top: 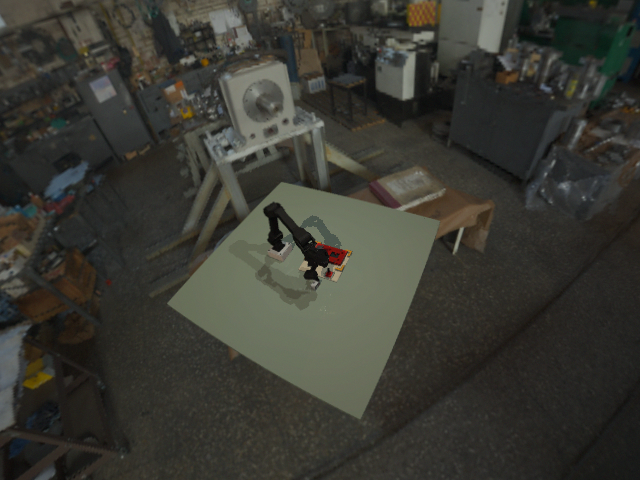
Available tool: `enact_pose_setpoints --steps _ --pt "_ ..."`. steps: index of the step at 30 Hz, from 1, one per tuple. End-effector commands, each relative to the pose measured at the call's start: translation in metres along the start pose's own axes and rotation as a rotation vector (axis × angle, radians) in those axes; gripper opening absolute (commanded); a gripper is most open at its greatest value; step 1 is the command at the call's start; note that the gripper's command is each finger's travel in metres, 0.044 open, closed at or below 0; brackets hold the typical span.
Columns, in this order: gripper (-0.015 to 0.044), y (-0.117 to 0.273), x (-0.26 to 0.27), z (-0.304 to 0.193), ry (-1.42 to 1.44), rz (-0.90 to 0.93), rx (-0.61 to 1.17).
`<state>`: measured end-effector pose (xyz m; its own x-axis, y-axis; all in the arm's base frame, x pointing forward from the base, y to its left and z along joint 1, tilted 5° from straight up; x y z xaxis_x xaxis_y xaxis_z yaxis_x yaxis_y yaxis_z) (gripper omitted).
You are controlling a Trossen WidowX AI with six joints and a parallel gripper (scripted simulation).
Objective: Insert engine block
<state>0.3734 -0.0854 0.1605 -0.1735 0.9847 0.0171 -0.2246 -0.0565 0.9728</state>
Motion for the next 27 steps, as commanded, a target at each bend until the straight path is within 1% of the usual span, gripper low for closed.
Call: enact_pose_setpoints --steps 1,8,14,15,18,24,27 --pt "0.044 -0.005 -0.007 -0.007 -0.099 -0.013 0.113" --pt "0.044 -0.012 -0.012 -0.022 -0.218 -0.031 0.275" --pt "0.044 -0.012 -0.012 -0.023 -0.221 -0.031 0.279" --pt "0.044 -0.015 -0.012 -0.023 -0.221 -0.031 0.279" --pt "0.044 -0.043 -0.012 -0.032 -0.221 -0.031 0.279" --pt "0.044 -0.048 -0.012 -0.033 -0.221 -0.031 0.279" --pt "0.044 -0.061 -0.011 -0.035 -0.221 -0.031 0.279"
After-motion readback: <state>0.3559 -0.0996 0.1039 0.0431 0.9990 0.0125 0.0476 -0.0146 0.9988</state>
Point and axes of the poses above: the point midway between the two fingers, 35 mm back from their tips, its own y axis back along the fingers, its own x axis across the jaws, z = x × y, the point moved 8 cm from there along y, back along the fingers, and after that the axes turned 5 degrees about -y, right-handed, at the moved point
